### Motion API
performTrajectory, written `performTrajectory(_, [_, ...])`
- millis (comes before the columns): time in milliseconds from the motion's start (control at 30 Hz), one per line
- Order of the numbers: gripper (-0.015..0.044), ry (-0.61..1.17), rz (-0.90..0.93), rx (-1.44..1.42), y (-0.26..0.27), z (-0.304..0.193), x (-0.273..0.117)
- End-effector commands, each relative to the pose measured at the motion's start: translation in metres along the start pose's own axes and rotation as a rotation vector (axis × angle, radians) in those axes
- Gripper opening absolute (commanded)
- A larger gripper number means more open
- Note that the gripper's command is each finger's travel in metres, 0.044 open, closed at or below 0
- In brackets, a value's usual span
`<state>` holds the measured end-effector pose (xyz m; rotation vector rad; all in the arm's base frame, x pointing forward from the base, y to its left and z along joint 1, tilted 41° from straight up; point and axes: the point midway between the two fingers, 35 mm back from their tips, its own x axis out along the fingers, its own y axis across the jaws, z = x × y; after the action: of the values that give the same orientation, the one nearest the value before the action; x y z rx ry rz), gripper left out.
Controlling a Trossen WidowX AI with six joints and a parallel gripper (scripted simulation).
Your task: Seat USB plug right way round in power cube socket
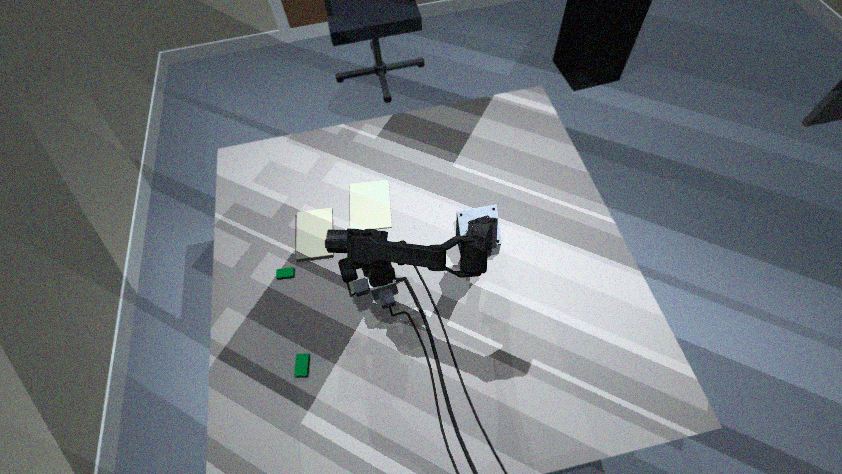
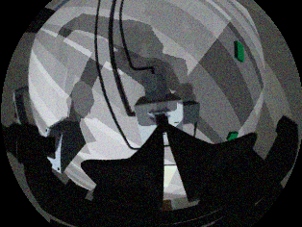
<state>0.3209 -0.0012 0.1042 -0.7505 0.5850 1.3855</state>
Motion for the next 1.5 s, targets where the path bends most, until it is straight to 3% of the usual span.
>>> performTrajectory(0, [0.0, -0.005, 0.001, 0.005, 0.0008, 0.0001, 0.0018])
performTrajectory(1467, [0.0, -0.005, 0.001, 0.005, 0.0009, 0.0002, 0.007])
